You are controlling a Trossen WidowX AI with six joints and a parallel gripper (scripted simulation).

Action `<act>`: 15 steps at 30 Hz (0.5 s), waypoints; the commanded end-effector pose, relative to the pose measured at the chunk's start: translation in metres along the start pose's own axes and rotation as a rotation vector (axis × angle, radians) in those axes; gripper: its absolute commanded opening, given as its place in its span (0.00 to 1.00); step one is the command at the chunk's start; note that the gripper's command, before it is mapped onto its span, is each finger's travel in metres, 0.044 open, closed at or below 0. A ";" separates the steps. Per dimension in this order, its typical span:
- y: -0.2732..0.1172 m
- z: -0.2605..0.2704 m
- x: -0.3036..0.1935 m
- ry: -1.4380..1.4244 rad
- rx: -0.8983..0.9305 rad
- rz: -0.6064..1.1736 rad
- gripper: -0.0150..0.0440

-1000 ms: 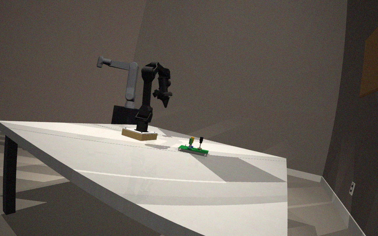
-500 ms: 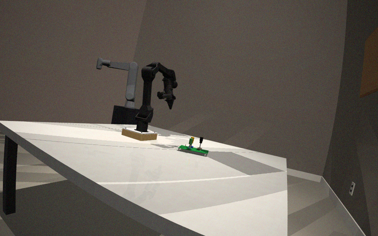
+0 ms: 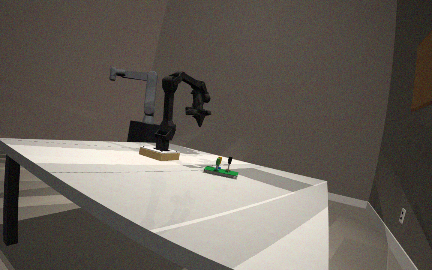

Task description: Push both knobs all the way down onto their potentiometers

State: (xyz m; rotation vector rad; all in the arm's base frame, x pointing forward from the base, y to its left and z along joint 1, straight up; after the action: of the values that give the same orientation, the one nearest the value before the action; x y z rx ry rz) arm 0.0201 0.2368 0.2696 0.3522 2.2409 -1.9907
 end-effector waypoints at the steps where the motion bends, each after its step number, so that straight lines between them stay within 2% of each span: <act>1: 0.005 -0.003 -0.008 0.119 0.012 -0.006 0.25; 15: 0.023 -0.008 -0.043 0.583 0.071 0.003 0.25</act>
State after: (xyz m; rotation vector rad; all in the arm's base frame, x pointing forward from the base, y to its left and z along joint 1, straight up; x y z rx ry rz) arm 0.0600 0.2414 0.2621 0.9488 2.4438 -2.1525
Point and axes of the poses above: the point midway between the two fingers, 35 mm back from their tips, its own y axis out along the fingers, its own z axis across the jaws, x = y × z, the point moved 8 cm from there along -y, back along the fingers, and after that the axes turned 2 degrees about y, right-handed, at the moved point
